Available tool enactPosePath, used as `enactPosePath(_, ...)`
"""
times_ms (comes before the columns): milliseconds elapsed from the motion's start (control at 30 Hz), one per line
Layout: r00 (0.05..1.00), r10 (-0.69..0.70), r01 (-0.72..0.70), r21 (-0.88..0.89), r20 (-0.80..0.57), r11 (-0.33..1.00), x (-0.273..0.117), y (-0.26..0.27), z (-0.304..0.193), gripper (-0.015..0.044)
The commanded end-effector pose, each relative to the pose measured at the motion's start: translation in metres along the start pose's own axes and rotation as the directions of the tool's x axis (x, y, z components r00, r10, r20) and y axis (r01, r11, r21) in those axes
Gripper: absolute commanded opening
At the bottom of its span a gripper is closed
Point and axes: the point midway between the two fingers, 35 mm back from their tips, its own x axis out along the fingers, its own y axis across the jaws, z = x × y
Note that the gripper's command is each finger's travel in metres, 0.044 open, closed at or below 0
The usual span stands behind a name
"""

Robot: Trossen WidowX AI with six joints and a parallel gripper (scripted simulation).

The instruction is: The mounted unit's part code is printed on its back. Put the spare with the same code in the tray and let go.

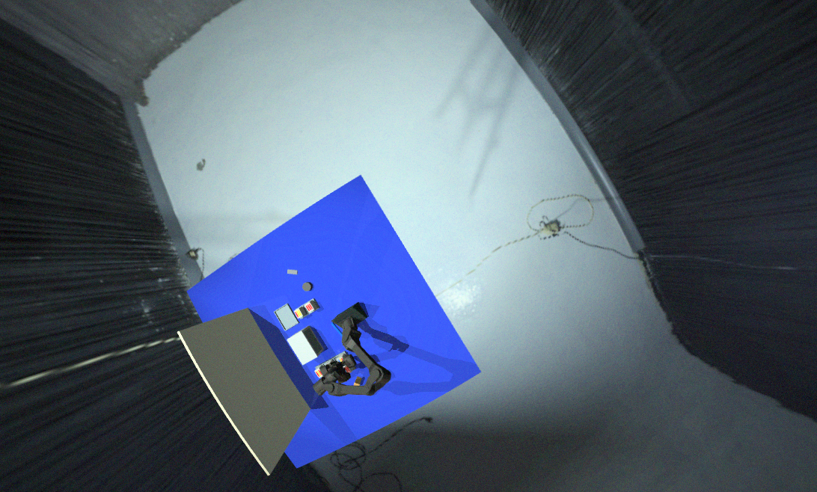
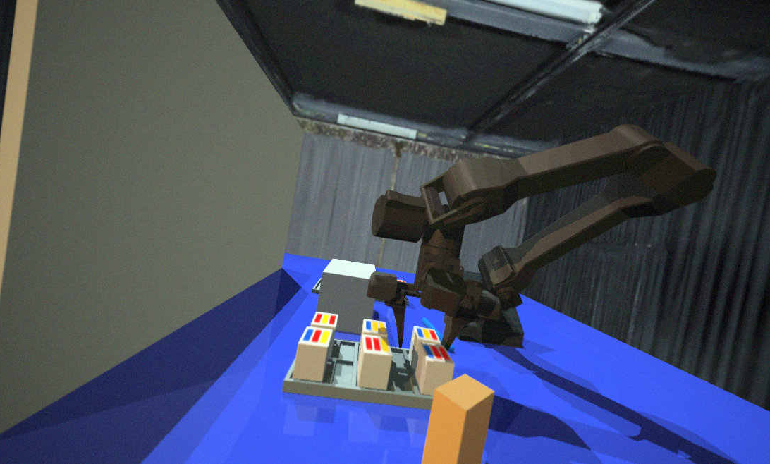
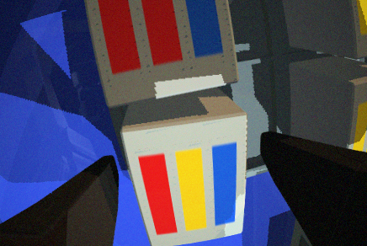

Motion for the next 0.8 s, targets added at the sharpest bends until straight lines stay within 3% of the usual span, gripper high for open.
enactPosePath(0,1.0,0.002,-0.002,0.003,0.009,1.0,0.0054,0.0028,0.001,0.03)
enactPosePath(333,1.0,0.003,-0.003,0.003,0.012,1.0,0.0091,0.0036,0.0014,0.03)
enactPosePath(500,1.0,0.002,-0.002,-0.001,0.006,1.0,0.0088,0.0026,0.0009,0.0169)
enactPosePath(767,1.0,0.002,-0.002,-0.001,0.006,1.0,0.0088,0.0026,0.0009,0.0096)
